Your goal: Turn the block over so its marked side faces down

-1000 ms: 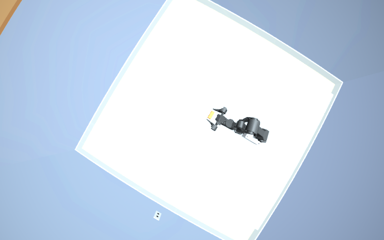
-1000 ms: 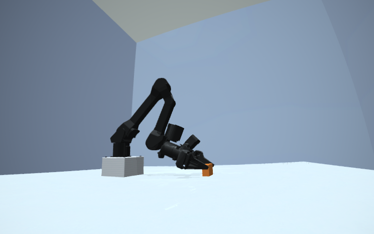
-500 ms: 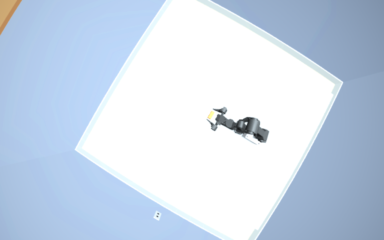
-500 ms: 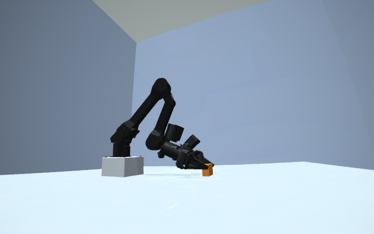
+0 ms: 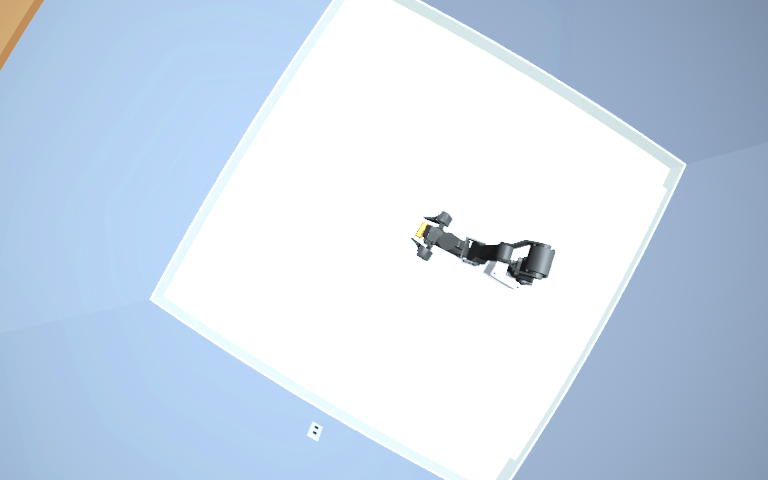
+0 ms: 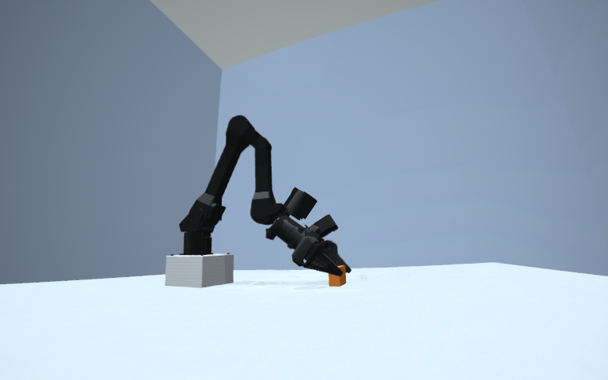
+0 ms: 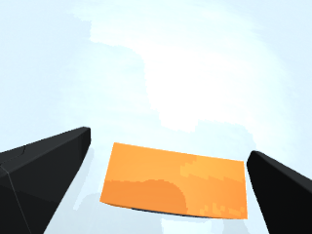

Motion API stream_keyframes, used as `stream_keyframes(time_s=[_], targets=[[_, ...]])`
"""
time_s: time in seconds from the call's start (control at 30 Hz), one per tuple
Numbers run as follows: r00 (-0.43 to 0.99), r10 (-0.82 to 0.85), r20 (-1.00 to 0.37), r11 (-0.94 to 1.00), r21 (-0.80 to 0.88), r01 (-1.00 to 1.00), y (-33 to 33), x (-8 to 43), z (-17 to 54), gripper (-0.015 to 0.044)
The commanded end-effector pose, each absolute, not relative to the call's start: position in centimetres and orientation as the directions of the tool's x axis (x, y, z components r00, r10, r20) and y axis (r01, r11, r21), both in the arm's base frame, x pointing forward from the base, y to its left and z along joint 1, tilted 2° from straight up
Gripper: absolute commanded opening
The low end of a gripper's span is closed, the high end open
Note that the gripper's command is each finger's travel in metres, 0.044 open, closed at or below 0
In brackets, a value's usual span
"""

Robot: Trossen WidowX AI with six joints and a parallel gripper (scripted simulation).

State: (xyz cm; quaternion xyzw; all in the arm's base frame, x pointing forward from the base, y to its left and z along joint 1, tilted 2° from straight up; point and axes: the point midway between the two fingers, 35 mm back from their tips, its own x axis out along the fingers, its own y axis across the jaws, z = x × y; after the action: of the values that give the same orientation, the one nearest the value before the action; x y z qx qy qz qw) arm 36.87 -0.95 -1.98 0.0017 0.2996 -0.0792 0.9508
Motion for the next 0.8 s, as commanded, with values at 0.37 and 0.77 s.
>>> stream_keyframes(time_s=[0.37, 0.77], targets=[[0.612, -0.119, -0.782, 0.988, -0.03, 0.153, -0.6, 33.6, 4.5, 0.044], [0.515, -0.108, -0.851, 0.988, -0.035, 0.148, -0.6, 34.9, 4.8, 0.044]])
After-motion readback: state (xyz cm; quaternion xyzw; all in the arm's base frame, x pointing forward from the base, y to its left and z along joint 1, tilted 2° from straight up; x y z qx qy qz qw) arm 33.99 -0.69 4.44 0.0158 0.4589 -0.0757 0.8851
